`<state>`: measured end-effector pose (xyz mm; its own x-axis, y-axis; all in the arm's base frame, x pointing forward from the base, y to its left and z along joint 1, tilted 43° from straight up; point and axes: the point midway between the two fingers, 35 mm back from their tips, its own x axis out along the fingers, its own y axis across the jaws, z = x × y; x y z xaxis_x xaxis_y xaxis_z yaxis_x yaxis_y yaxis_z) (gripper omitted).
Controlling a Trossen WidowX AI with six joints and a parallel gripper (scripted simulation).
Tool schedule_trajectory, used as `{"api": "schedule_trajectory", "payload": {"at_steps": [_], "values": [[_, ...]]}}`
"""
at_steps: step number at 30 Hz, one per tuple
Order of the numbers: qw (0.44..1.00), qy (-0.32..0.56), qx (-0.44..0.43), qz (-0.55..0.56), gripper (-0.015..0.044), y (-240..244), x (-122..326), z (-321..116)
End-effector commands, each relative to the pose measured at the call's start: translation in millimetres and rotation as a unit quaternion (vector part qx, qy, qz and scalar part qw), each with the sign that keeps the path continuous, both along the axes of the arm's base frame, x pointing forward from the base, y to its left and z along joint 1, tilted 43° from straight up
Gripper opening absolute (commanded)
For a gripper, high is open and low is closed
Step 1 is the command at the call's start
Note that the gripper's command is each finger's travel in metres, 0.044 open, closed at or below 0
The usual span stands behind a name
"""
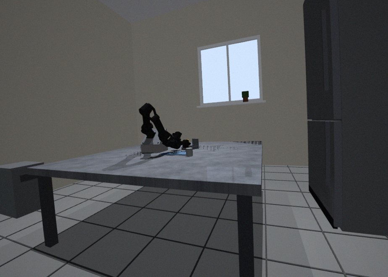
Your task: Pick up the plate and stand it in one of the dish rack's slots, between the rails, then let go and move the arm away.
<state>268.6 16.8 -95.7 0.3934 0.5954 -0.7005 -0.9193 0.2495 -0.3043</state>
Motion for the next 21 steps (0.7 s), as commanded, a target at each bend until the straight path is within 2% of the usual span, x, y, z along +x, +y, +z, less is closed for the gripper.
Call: {"api": "schedule_trajectory", "payload": {"at_steps": [1, 9, 21], "values": [[1.000, 0.000, 0.000, 0.000, 0.0000, 1.0, 0.1, 1.3], [1.000, 0.000, 0.000, 0.000, 0.0000, 1.0, 0.1, 1.3], [1.000, -0.002, -0.001, 0.002, 0.0315, 0.8, 0.3, 1.1]]}}
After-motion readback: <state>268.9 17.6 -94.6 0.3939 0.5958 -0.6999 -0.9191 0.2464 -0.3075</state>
